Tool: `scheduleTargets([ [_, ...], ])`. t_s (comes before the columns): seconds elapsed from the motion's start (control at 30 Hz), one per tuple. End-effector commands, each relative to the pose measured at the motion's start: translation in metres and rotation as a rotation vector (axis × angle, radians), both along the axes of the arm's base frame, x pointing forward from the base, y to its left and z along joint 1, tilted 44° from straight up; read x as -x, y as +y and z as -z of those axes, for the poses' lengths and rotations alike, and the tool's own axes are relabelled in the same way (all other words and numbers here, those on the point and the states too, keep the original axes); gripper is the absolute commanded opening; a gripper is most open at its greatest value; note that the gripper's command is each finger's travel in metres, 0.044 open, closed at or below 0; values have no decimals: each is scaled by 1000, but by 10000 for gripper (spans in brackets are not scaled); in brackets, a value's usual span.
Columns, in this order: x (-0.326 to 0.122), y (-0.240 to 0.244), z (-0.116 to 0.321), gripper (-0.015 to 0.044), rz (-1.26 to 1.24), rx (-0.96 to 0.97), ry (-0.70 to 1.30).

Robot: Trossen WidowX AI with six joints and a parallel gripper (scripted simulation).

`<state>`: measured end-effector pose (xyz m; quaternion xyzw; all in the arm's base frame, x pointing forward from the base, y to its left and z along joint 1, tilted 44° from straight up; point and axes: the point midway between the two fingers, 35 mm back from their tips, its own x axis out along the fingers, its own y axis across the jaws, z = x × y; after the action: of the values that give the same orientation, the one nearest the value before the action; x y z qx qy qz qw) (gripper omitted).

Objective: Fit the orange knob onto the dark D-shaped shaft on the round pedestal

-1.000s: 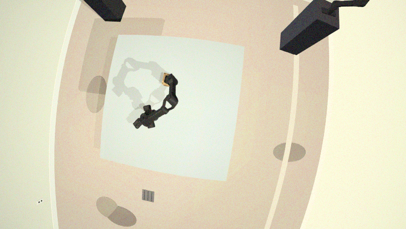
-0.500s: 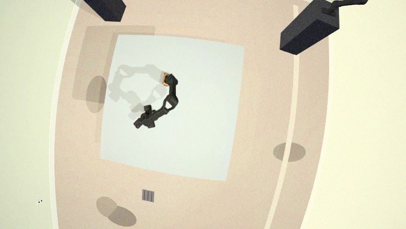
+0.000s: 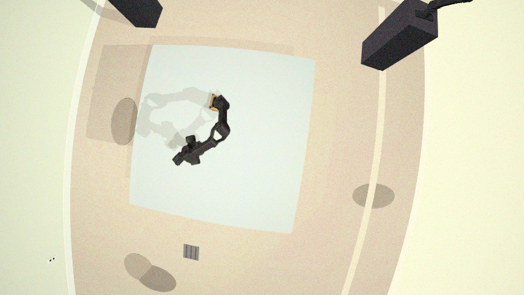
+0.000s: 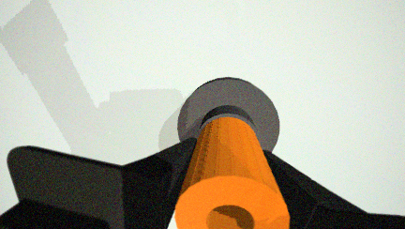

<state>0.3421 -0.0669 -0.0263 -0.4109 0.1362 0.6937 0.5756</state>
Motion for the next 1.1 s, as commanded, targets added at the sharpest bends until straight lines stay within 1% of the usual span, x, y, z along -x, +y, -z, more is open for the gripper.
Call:
scheduleTargets([
  [0.0,0,0,0,236,2,0,2],
  [0.27,0,0,0,440,2,0,2],
  [0.57,-1,-4,-3,440,6,2,4],
  [0.63,-2,-15,-13,440,17,6,12],
  [0.83,-1,-61,-61,440,9,6,8],
  [1.07,-3,-67,-68,440,1,3,2],
])
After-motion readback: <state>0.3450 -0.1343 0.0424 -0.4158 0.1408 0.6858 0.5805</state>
